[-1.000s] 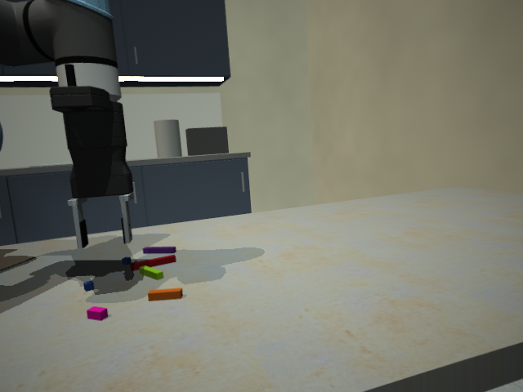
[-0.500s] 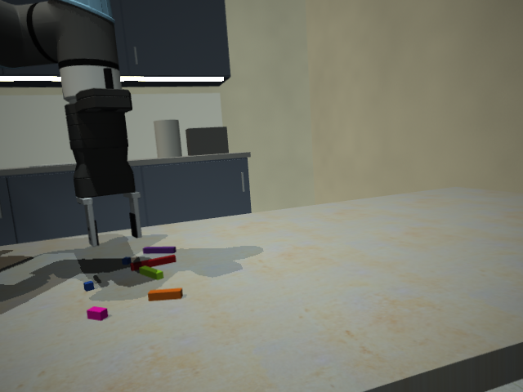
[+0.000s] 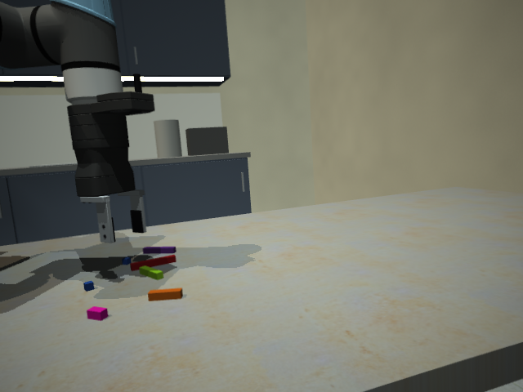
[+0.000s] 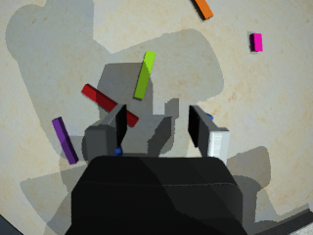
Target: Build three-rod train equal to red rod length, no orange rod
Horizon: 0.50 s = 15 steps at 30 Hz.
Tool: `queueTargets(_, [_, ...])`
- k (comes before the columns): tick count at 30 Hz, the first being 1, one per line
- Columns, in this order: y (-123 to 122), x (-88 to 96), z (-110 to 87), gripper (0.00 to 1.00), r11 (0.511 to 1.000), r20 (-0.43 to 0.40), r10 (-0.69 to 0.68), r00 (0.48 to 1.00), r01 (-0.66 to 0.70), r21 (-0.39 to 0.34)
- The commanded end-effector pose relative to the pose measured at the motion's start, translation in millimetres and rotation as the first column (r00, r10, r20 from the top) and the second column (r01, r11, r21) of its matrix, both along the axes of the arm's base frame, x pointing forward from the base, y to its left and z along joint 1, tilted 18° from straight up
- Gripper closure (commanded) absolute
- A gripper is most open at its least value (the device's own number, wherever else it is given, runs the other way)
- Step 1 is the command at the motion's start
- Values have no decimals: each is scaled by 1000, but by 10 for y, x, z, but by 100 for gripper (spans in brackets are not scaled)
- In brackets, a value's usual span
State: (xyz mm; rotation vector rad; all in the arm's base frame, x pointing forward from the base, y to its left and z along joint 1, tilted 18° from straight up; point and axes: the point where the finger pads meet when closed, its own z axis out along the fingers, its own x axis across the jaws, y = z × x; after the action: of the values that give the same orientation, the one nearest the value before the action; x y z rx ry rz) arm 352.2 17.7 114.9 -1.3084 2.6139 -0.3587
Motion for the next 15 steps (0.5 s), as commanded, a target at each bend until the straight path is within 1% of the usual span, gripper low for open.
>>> queueTargets(1, [82,20,-2,0,986,-24,158,987,-159,-46])
queueTargets(4, [130,27,-6,0,966,-41,246,968,-248,-69])
queueTargets(6, [130,27,-6,0,966,-41,246,968,-248,-69])
queueTargets(9, [198,33,-13,0,923,-69,365,928,-371,-100])
queueTargets(15, [296,34,-25,0,837,-114,519,847,-531,-136])
